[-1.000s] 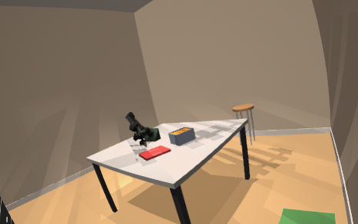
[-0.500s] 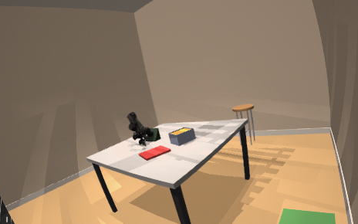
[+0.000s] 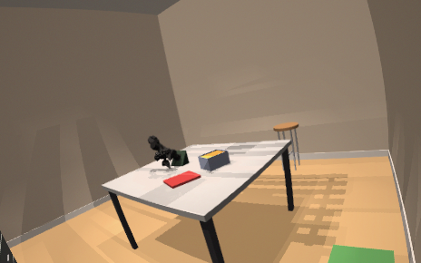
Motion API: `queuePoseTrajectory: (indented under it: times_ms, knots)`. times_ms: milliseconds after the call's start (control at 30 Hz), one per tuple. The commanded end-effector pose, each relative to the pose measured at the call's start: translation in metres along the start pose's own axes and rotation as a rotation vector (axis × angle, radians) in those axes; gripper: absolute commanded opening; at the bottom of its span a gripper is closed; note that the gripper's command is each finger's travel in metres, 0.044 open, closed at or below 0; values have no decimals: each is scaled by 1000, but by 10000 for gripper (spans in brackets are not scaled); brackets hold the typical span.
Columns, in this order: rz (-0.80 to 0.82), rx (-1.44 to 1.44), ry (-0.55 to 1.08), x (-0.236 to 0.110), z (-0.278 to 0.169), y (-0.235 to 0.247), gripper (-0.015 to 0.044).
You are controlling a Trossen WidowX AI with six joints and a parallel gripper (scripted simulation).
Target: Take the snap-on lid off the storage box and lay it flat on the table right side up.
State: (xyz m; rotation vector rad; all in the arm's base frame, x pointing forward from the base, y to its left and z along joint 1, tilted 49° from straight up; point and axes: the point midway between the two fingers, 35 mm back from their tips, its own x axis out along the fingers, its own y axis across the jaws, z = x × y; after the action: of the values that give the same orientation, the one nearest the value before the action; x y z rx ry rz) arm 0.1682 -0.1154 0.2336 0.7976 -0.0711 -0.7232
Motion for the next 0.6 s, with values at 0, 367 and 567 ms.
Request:
queuePoseTrajectory:
  times_ms: [0, 367, 567]
  knots:
    - [-2, 4, -2, -7, 0, 3, 440]
    - [-6, 4, 3, -25, -1, 13, 440]
    - [-10, 2, 6, -34, -1, 19, 440]
